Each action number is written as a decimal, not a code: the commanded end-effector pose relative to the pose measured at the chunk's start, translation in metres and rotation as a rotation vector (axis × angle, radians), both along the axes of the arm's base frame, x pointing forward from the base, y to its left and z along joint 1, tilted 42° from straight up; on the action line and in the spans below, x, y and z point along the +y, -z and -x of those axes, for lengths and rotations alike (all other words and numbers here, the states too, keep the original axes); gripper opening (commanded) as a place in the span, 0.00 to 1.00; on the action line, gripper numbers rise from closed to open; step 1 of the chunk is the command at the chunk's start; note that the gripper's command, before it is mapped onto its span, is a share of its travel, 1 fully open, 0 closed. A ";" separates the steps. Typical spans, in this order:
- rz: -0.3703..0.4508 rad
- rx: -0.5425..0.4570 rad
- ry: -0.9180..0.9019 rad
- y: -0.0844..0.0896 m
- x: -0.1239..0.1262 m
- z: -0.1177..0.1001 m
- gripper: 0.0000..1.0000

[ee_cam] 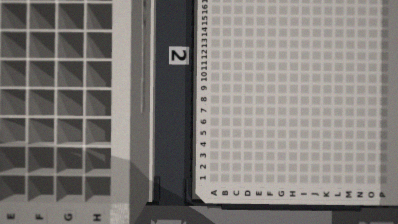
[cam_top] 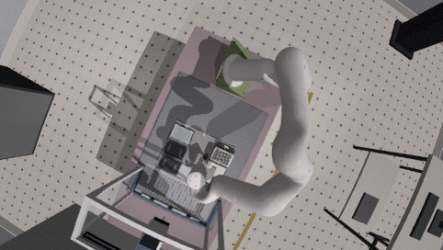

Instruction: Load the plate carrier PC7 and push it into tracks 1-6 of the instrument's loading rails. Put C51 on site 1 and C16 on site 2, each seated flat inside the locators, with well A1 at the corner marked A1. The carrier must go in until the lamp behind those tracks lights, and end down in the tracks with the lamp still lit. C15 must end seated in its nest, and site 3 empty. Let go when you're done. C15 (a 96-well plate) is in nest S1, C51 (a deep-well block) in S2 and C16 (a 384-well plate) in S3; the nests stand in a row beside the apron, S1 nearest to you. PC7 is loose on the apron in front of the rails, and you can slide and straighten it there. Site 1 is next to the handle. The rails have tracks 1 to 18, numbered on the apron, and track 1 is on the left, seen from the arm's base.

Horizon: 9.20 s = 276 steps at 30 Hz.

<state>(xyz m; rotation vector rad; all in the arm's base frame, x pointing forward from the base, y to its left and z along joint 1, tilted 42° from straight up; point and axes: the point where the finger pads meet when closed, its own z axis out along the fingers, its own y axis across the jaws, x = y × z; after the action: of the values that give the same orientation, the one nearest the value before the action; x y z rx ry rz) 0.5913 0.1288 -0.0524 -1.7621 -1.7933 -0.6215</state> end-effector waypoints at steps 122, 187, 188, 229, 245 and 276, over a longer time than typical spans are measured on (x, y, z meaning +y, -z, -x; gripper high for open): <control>0.000 -0.002 0.001 -0.196 0.046 -0.009 1.00; 0.000 -0.002 0.001 -0.172 0.110 -0.005 1.00; 0.000 -0.002 0.001 -0.171 0.111 -0.005 1.00; 0.000 -0.002 0.001 -0.142 0.136 -0.003 1.00; 0.000 -0.002 0.001 -0.135 0.143 -0.002 1.00; 0.000 -0.002 0.001 -0.128 0.143 -0.002 1.00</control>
<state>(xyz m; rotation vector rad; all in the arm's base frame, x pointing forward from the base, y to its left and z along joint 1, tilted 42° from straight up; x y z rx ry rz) 0.5924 0.2734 0.0763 -1.7623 -1.7934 -0.6215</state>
